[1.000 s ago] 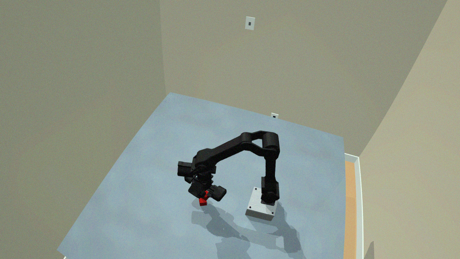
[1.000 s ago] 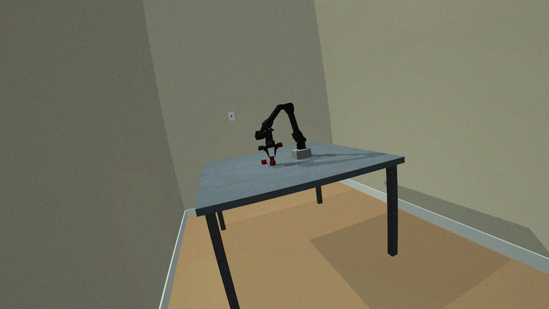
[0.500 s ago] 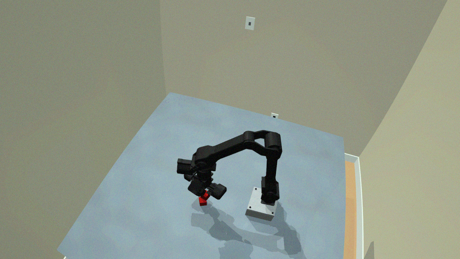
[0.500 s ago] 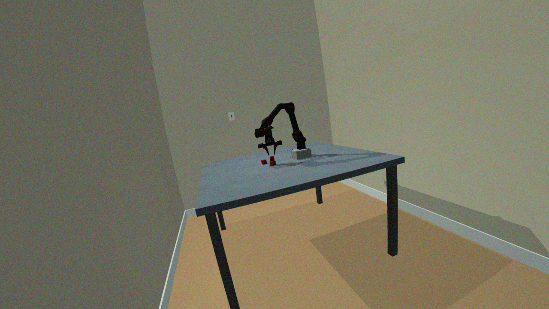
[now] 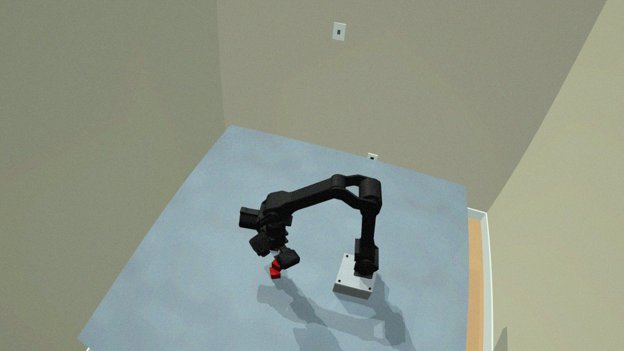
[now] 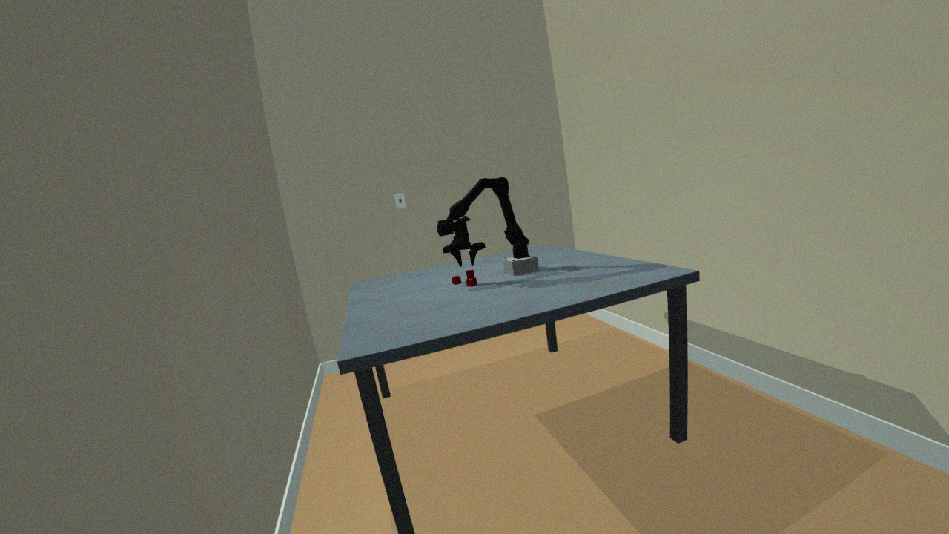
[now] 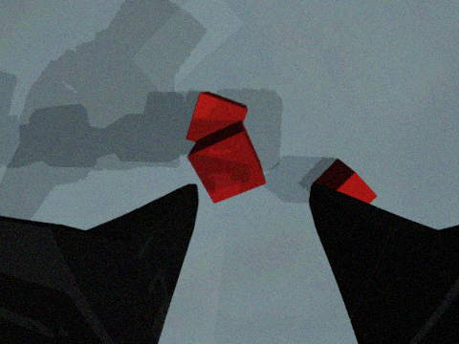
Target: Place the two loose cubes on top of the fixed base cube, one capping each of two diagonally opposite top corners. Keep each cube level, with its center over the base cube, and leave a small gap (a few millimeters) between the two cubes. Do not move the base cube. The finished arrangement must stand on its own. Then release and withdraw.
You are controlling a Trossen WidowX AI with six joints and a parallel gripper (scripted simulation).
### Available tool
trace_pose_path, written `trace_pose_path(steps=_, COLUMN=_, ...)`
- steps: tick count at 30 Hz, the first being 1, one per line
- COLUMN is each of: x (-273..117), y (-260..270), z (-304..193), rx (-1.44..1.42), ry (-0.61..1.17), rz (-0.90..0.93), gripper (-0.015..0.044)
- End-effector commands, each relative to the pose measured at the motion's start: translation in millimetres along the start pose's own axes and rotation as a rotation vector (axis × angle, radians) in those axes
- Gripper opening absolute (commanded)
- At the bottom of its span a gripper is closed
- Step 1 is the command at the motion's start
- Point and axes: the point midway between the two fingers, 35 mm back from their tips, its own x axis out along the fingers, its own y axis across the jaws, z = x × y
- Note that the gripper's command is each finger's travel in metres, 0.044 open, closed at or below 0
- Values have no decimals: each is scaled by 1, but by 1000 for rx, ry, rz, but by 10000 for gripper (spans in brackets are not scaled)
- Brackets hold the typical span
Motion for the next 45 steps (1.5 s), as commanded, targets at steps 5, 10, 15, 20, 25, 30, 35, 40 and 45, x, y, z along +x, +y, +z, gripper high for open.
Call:
trace_pose_path(steps=5, x=-10, y=-19, z=-3, rx=478, ry=-15, rz=-2, gripper=265)
trace_pose_path(steps=10, x=-16, y=-31, z=-7, rx=784, ry=-17, rz=-1, gripper=265)
trace_pose_path(steps=15, x=-21, y=-42, z=-12, rx=1090, ry=-18, rz=0, gripper=265)
trace_pose_path(steps=20, x=-27, y=-53, z=-17, rx=1394, ry=-16, rz=0, gripper=265)
trace_pose_path(steps=25, x=-32, y=-63, z=-22, rx=1697, ry=-12, rz=-1, gripper=265)
trace_pose_path(steps=30, x=-37, y=-73, z=-28, rx=1999, ry=-8, rz=-4, gripper=265)
trace_pose_path(steps=35, x=-41, y=-82, z=-34, rx=2260, ry=-5, rz=-7, gripper=265)
trace_pose_path(steps=40, x=-41, y=-82, z=-34, rx=2270, ry=-5, rz=-7, gripper=265)
trace_pose_path(steps=45, x=-25, y=-83, z=-34, rx=2270, ry=-5, rz=-8, gripper=265)
